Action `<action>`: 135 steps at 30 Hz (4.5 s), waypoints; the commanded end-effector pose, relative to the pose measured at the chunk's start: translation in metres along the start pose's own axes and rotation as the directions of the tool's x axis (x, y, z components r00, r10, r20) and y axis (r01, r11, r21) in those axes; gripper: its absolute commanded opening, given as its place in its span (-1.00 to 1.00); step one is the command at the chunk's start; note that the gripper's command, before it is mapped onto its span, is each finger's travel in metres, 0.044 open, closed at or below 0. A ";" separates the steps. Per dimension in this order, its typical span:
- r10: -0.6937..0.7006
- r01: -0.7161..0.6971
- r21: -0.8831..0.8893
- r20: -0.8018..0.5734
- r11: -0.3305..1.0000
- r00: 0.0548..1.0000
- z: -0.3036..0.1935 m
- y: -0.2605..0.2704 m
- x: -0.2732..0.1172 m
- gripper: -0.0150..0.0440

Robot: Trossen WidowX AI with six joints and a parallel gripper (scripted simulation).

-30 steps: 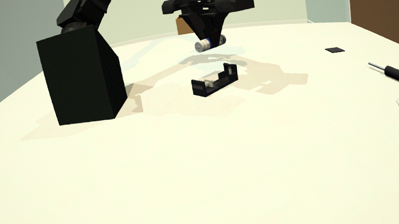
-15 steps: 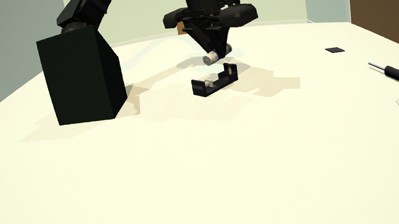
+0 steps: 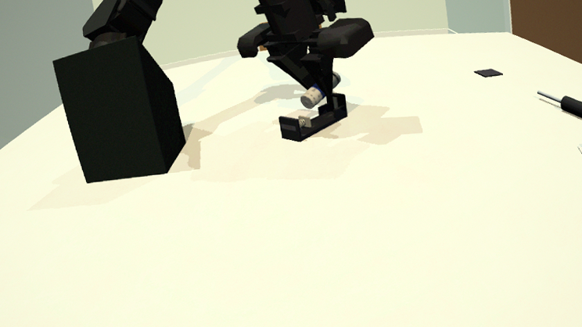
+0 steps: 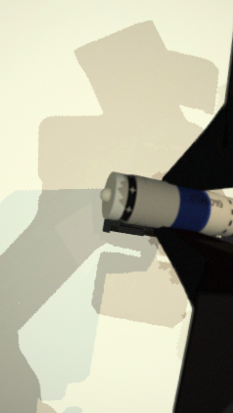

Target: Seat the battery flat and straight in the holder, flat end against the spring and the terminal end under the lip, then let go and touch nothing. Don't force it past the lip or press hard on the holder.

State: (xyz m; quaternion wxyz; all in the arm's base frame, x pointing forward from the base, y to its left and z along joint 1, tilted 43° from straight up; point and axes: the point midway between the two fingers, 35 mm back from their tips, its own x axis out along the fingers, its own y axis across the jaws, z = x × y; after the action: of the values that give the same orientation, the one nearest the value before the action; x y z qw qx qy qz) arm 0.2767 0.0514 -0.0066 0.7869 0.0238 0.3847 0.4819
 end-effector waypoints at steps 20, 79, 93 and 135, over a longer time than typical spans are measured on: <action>-0.012 0.009 0.019 0.142 1.000 0.990 -0.009 -0.002 0.010 -0.27; -0.041 0.036 0.038 0.158 0.999 0.987 -0.036 -0.001 0.015 -0.27; -0.036 0.034 0.036 0.038 0.999 0.999 -0.032 -0.004 0.021 -0.27; -0.036 0.036 -0.006 -0.346 0.999 0.938 -0.023 0.005 0.027 -0.27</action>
State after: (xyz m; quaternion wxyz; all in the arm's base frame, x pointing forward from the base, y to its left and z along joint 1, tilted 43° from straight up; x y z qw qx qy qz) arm 0.2703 0.0643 -0.0325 0.7281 -0.0614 0.4993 0.4656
